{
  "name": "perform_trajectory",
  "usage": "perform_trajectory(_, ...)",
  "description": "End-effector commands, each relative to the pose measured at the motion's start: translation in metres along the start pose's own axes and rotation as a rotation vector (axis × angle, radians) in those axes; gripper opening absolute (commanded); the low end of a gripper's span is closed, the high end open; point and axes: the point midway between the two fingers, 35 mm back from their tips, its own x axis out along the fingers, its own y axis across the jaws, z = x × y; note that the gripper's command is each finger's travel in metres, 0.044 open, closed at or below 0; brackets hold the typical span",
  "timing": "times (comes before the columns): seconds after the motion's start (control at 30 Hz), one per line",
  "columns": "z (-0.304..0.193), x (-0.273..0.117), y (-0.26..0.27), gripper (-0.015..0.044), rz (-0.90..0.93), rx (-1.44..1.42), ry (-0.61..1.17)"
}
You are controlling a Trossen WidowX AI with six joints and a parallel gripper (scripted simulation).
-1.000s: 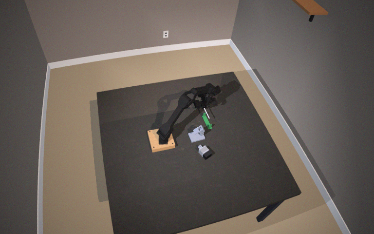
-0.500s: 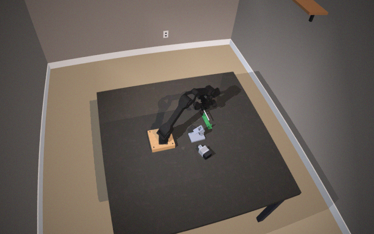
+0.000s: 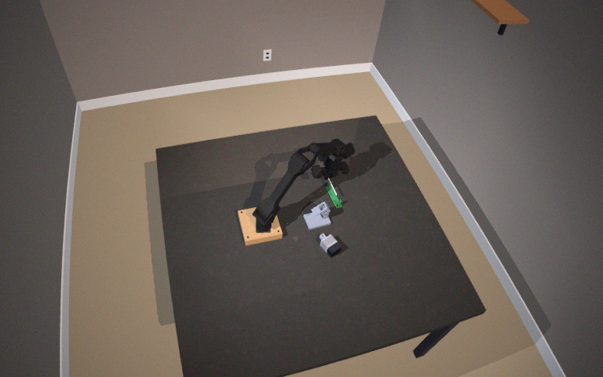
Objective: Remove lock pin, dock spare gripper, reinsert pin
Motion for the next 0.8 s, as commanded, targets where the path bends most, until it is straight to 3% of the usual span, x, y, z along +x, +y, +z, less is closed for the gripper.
perform_trajectory(0.0,0.0,0.0,0.0,0.0079,0.0,0.0,0.0)
perform_trajectory(0.17,0.0,0.0,0.0,0.02,0.0,0.0,0.0)
perform_trajectory(0.77,0.002,-0.025,0.008,0.02,0.025,0.005,0.01)
